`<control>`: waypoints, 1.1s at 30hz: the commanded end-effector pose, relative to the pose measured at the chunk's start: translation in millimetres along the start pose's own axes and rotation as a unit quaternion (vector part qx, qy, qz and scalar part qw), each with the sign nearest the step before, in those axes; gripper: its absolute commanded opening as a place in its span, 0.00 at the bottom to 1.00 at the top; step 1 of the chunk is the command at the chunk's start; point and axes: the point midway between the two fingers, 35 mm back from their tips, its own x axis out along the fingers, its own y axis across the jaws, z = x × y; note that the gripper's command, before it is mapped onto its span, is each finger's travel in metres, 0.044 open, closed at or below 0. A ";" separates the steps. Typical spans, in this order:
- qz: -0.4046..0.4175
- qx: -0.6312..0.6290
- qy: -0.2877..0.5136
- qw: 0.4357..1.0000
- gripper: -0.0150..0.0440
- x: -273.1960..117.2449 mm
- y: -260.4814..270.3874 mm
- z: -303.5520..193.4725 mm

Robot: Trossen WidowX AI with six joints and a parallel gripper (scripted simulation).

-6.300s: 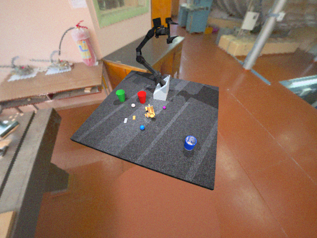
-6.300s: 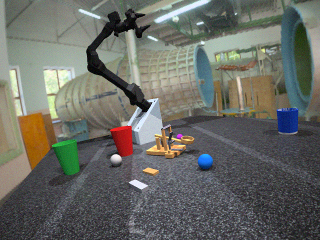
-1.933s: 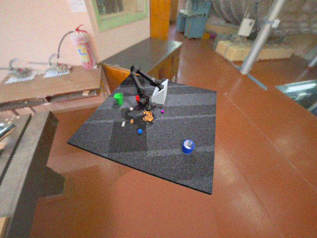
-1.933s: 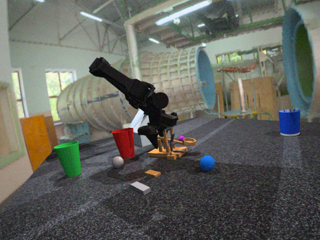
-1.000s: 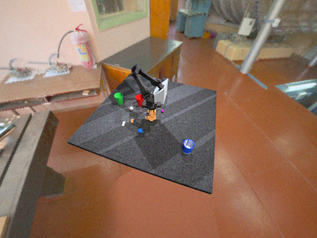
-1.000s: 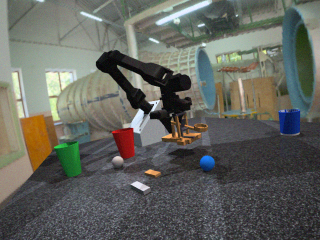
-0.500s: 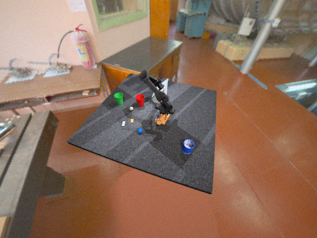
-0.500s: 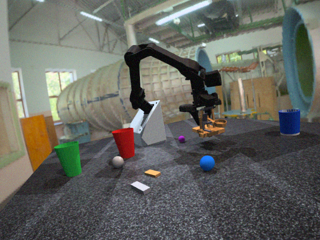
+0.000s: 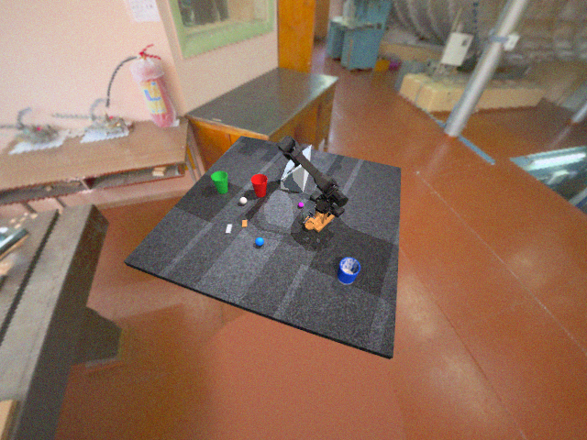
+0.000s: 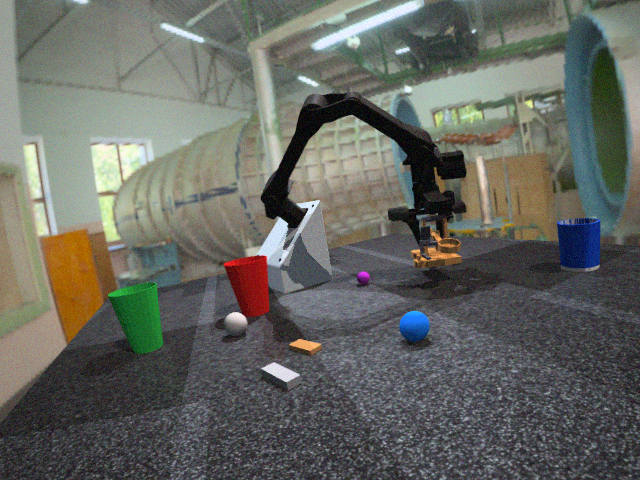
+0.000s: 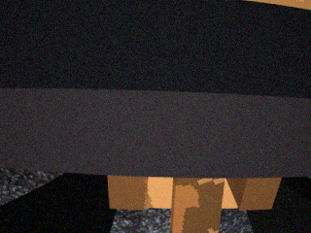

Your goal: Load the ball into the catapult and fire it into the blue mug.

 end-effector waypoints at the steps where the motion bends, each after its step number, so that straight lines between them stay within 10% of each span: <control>1: 0.013 0.012 -0.007 1.000 0.25 -9.6 7.8 6.4; 33: 0.008 0.013 0.000 1.000 0.25 36.0 7.4 6.0</control>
